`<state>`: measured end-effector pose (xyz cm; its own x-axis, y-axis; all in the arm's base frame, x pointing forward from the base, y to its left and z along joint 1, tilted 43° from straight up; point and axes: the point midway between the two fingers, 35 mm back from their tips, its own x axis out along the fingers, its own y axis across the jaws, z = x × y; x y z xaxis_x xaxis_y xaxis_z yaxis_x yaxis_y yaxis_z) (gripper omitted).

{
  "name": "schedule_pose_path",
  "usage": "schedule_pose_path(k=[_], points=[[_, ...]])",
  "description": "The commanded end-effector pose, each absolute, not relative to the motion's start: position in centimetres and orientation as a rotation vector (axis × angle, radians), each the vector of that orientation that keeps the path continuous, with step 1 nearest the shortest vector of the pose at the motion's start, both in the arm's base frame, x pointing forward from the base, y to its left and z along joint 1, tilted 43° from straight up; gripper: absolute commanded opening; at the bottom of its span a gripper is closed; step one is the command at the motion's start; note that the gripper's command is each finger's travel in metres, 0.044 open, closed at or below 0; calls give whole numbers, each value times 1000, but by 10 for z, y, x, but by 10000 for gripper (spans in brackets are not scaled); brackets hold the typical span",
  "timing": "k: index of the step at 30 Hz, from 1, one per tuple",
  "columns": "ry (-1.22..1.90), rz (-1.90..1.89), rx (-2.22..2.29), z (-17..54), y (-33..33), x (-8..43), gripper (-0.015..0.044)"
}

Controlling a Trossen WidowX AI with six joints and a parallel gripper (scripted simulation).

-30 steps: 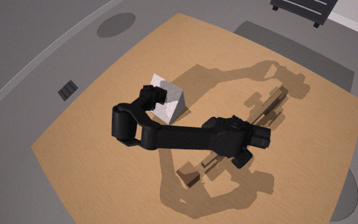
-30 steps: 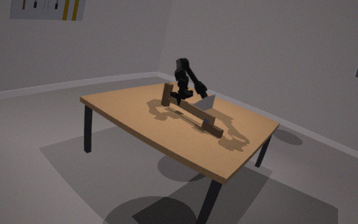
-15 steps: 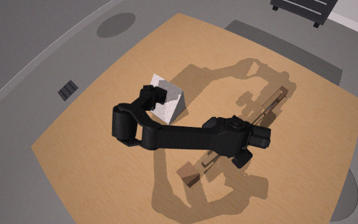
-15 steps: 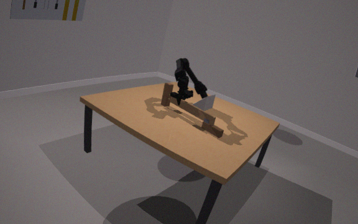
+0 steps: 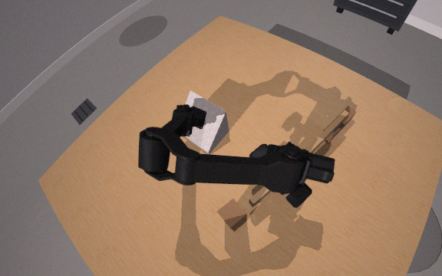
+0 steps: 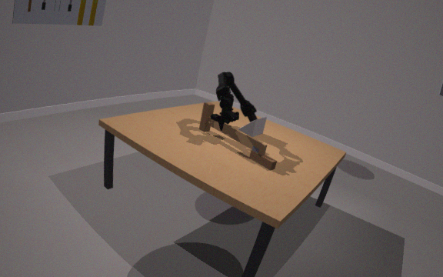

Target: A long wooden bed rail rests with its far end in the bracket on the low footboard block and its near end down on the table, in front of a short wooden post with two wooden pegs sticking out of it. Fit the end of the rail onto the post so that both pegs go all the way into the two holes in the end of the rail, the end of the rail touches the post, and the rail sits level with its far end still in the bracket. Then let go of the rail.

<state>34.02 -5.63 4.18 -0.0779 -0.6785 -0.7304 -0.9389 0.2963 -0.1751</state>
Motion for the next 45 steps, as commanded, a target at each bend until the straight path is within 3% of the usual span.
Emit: schedule_pose_path(k=[1, 45], points=[[1822, 449, -1455, 43, -53, 341, 0], [1822, 449, -1455, 51, -61, 337, 0]])
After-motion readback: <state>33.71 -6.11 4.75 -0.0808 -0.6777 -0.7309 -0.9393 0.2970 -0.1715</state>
